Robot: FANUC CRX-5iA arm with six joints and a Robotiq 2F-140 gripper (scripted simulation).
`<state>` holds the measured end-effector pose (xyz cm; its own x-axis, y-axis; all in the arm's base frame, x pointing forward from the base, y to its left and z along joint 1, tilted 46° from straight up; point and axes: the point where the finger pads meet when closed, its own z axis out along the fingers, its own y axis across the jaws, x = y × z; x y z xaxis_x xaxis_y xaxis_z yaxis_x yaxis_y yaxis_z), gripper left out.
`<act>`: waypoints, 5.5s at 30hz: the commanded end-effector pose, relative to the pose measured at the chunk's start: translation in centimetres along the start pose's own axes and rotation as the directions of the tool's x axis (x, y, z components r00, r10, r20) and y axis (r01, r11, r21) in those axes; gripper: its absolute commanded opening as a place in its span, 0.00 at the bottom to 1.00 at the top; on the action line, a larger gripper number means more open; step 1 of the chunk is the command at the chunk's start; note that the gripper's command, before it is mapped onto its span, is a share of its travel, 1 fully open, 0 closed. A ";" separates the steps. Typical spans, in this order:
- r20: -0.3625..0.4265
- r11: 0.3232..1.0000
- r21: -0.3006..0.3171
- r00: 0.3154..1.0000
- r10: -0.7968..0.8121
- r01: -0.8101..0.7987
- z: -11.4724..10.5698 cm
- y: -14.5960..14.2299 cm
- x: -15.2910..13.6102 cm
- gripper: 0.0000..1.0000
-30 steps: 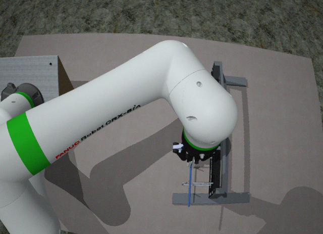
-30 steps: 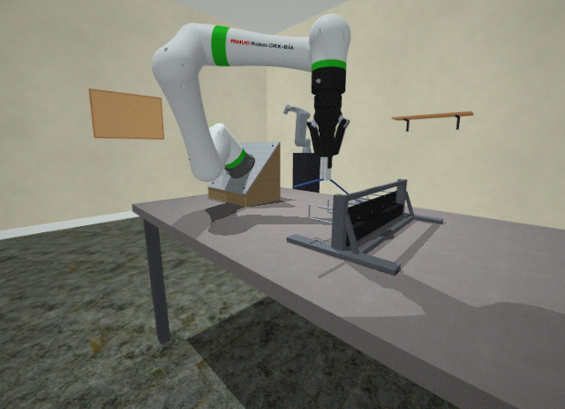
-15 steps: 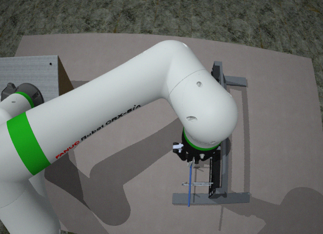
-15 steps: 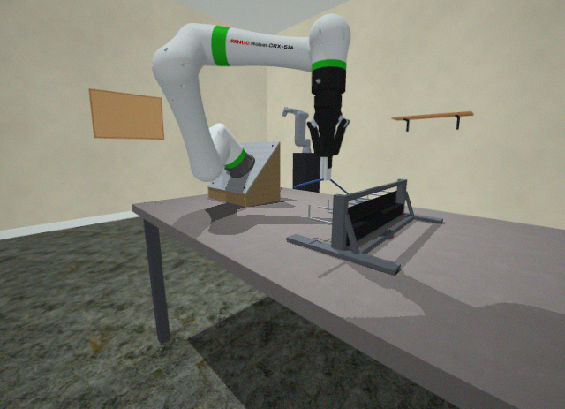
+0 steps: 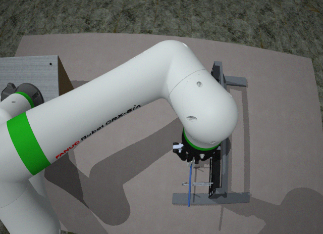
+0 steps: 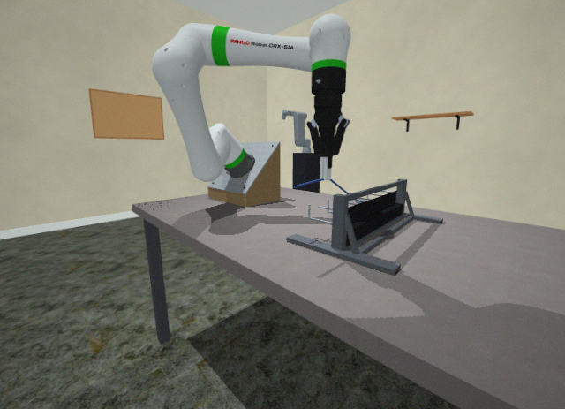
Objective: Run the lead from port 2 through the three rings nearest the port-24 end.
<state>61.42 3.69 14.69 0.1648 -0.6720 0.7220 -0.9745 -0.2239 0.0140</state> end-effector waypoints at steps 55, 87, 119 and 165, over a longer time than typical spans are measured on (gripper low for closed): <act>-0.004 1.000 0.003 1.000 0.002 -0.002 2.9 -0.1 0.3 0.00; -0.004 1.000 0.003 1.000 0.002 -0.002 8.2 -0.1 0.3 0.00; -0.004 1.000 0.003 1.000 0.002 -0.002 9.6 -0.1 0.3 0.00; -0.004 1.000 0.003 1.000 0.002 -0.002 9.6 -4.1 0.4 0.00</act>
<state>66.91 -2.44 8.21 0.1622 -0.6693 0.7250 -0.9745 -0.2242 0.0110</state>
